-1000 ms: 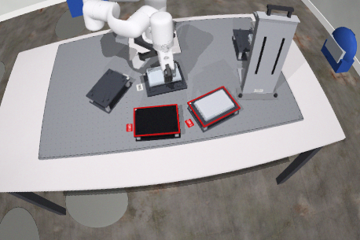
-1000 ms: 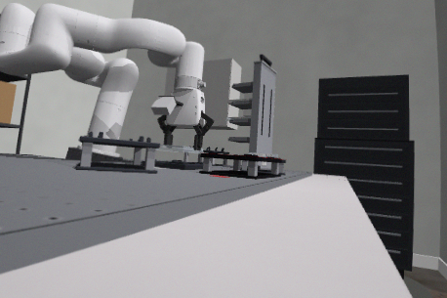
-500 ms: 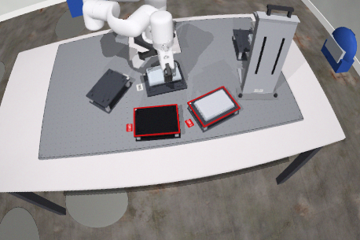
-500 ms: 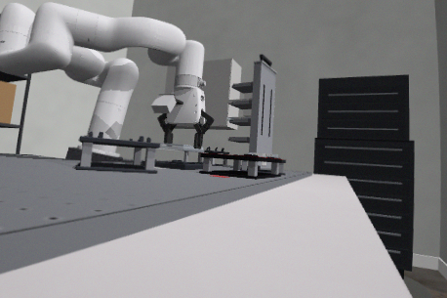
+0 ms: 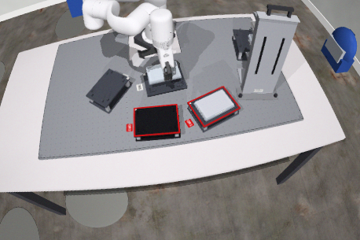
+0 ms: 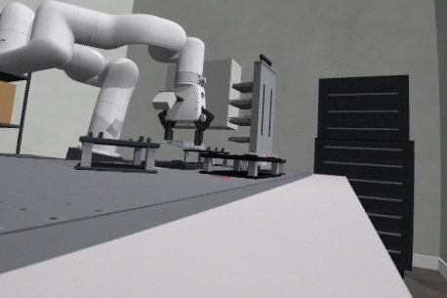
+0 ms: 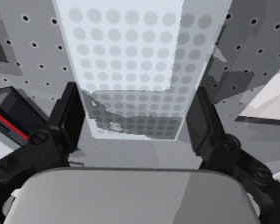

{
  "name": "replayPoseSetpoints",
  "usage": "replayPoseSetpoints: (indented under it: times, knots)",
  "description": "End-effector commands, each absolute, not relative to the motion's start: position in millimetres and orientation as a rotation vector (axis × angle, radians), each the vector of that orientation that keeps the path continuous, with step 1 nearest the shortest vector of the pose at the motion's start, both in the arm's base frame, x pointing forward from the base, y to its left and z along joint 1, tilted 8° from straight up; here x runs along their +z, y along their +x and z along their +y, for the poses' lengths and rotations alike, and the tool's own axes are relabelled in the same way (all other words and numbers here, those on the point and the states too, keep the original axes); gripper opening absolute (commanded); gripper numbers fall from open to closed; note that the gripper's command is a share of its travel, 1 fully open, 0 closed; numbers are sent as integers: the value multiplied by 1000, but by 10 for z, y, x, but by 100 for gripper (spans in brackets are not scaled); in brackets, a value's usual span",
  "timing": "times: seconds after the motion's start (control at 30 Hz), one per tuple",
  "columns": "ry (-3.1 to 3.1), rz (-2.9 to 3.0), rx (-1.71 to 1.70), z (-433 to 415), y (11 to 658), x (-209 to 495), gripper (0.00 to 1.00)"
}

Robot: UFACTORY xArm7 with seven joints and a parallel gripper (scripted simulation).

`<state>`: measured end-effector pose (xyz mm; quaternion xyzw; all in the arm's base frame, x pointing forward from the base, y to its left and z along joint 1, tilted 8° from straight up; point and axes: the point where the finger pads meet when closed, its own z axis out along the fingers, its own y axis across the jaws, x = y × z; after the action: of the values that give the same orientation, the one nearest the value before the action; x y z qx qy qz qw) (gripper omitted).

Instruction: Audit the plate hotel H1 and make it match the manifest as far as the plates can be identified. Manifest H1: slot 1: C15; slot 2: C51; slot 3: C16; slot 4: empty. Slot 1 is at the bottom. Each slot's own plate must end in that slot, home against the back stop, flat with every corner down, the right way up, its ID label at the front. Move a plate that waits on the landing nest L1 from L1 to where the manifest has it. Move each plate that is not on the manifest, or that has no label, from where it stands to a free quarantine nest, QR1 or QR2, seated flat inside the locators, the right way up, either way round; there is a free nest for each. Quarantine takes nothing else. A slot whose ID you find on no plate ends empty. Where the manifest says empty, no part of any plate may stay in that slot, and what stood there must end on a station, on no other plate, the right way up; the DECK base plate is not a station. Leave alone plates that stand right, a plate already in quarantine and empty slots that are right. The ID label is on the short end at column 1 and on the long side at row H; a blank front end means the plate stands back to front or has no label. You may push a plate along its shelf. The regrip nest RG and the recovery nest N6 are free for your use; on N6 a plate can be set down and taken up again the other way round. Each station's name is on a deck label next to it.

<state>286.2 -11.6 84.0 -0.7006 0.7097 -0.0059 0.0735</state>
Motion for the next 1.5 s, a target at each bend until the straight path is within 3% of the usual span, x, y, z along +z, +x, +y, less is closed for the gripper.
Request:
replayPoseSetpoints:
  times: [0.0,1.47]
  knots:
    - [-2102,2131,-21,-122,2864,874,0]
    - [-2102,2131,-21,-153,2827,1197,0]
